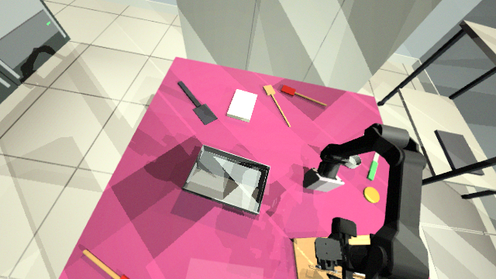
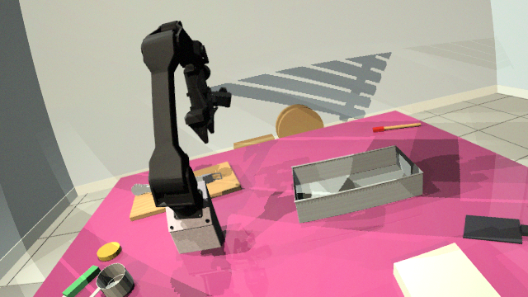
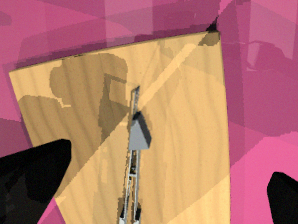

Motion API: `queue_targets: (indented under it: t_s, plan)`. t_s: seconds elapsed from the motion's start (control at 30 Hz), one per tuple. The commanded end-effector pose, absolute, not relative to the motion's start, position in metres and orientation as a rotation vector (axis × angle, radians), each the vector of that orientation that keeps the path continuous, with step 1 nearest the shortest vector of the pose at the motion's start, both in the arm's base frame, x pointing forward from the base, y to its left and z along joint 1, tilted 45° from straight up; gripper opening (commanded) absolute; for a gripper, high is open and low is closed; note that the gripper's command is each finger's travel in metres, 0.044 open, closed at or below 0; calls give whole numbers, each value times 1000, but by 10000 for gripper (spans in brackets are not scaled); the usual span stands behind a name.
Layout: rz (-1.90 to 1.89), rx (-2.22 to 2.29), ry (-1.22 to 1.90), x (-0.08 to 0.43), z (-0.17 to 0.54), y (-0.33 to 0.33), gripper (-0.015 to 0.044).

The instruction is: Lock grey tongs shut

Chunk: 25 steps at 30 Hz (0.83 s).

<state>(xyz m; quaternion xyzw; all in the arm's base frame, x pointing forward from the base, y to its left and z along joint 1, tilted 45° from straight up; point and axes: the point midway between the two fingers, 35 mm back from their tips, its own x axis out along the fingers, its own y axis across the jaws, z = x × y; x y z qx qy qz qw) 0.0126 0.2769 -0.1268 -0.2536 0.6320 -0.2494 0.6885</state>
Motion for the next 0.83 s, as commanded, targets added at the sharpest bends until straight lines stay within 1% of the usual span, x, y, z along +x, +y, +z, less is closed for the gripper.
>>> queue_targets:
  t_s: [0.0, 0.27, 0.8]
  plan:
    - [-553, -600, 1405, 11, -126, 272, 440]
    - [-558, -576, 1412, 8, -88, 304, 440]
    - [-558, -576, 1412, 8, -86, 305, 440]
